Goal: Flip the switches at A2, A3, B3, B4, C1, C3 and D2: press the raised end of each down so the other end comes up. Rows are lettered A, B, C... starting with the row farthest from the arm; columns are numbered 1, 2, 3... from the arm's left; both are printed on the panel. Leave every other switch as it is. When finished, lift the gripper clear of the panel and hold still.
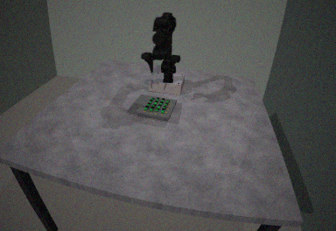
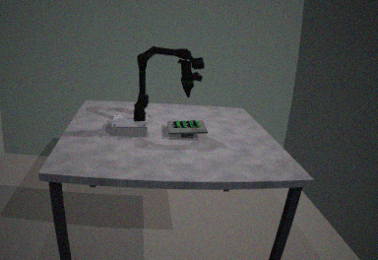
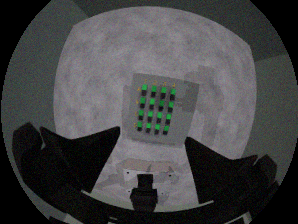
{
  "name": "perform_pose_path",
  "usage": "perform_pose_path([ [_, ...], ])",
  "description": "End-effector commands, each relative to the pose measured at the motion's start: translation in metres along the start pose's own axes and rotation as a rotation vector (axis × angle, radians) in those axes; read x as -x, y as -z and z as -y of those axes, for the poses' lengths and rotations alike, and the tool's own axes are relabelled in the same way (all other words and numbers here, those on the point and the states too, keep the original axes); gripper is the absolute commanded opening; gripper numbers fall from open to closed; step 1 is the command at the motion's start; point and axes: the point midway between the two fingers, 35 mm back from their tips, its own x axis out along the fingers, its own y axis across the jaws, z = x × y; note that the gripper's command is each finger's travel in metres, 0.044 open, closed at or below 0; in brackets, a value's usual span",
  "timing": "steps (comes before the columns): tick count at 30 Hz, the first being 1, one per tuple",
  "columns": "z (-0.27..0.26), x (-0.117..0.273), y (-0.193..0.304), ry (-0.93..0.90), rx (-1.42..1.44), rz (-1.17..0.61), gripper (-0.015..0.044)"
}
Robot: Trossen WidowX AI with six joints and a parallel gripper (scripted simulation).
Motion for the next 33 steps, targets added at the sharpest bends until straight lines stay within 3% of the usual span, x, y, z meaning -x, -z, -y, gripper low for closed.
perform_pose_path([
  [1,0.000,-0.002,-0.002,0.001,0.000,-0.001,0.0374],
  [9,-0.009,-0.109,-0.055,0.024,0.012,-0.055,0.0164],
  [15,-0.009,-0.111,-0.056,0.024,0.012,-0.057,0.0006],
  [20,-0.008,-0.146,-0.055,0.025,0.012,-0.082,0.0000],
  [33,-0.008,-0.159,-0.054,0.025,0.012,-0.082,0.0000],
])
